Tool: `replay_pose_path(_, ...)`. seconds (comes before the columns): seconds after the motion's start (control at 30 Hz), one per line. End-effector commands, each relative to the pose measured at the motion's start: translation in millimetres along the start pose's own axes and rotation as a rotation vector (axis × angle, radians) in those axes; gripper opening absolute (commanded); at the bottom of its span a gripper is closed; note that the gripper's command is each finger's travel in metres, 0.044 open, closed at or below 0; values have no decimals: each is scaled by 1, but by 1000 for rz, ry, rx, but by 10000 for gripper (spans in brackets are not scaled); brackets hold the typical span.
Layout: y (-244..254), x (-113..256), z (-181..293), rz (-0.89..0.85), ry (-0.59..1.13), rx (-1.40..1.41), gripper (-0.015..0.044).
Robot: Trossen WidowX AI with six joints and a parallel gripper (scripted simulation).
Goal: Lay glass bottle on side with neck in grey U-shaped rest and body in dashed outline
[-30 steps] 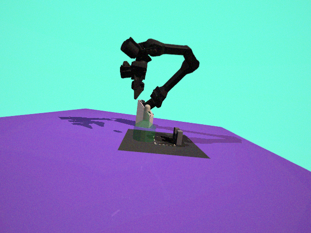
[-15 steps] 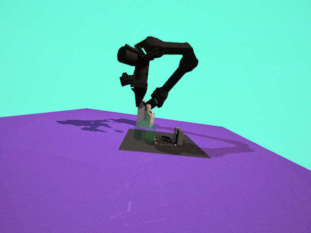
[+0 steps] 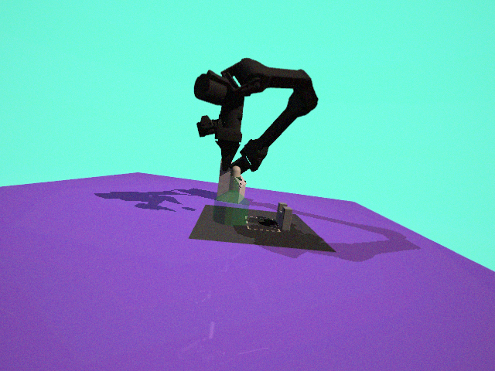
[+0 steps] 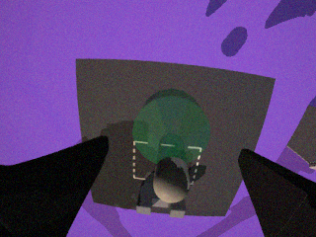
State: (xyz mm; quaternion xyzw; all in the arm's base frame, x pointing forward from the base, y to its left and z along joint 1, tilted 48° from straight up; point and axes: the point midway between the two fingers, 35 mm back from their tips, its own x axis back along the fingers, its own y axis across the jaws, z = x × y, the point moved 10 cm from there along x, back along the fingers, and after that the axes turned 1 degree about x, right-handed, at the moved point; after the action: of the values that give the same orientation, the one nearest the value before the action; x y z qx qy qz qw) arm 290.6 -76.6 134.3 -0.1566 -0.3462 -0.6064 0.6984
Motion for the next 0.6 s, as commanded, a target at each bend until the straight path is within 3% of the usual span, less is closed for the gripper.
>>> replay_pose_path(0.0,0,-1,7,2,5,-8,440)
replay_pose_path(0.5,0,-1,28,2,7,-8,440)
replay_pose_path(0.57,0,-1,28,2,7,-8,388)
